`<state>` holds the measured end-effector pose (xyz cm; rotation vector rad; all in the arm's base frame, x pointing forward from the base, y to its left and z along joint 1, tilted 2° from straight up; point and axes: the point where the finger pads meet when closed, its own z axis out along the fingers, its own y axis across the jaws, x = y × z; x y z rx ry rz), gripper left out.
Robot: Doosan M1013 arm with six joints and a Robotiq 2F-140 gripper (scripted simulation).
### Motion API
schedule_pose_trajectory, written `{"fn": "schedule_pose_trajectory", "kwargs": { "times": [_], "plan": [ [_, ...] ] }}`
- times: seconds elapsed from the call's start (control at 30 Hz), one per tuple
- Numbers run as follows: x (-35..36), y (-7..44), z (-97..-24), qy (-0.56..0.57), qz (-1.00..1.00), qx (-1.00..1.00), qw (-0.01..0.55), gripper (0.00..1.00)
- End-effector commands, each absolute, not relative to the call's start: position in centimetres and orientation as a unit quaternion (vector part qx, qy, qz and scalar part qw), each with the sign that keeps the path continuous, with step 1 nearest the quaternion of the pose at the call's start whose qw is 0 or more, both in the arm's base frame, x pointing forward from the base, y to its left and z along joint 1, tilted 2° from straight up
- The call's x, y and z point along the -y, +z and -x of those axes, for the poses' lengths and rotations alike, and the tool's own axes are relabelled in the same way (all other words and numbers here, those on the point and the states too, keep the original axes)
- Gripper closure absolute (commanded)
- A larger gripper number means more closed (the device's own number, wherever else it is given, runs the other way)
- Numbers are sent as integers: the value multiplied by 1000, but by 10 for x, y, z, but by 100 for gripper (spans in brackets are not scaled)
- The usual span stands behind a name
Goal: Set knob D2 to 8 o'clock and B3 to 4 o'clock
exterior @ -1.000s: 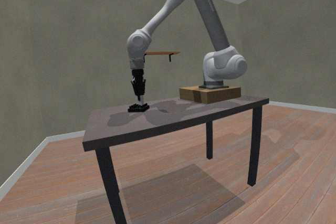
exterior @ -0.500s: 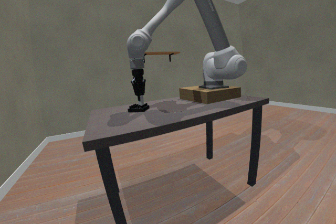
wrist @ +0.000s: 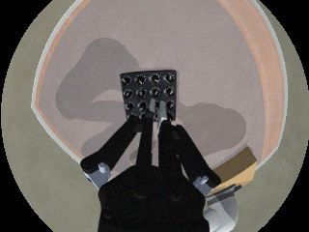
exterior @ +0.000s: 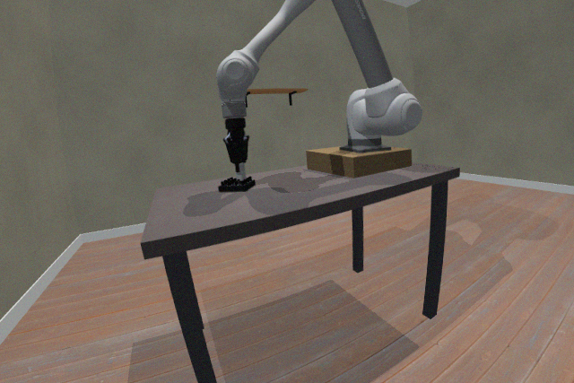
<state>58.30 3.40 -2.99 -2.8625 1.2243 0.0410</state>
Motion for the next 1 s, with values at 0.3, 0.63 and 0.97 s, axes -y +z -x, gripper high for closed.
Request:
{"fn": "schedule_pose_trajectory", "kwargs": {
  "times": [0.3,0.63,0.97],
  "plan": [
    [-34,-30,-583,14,890,-456,13,95],
    [-34,-30,-583,15,846,-533,12,95],
    [-34,-30,-583,17,767,-641,10,95]
  ]
}}
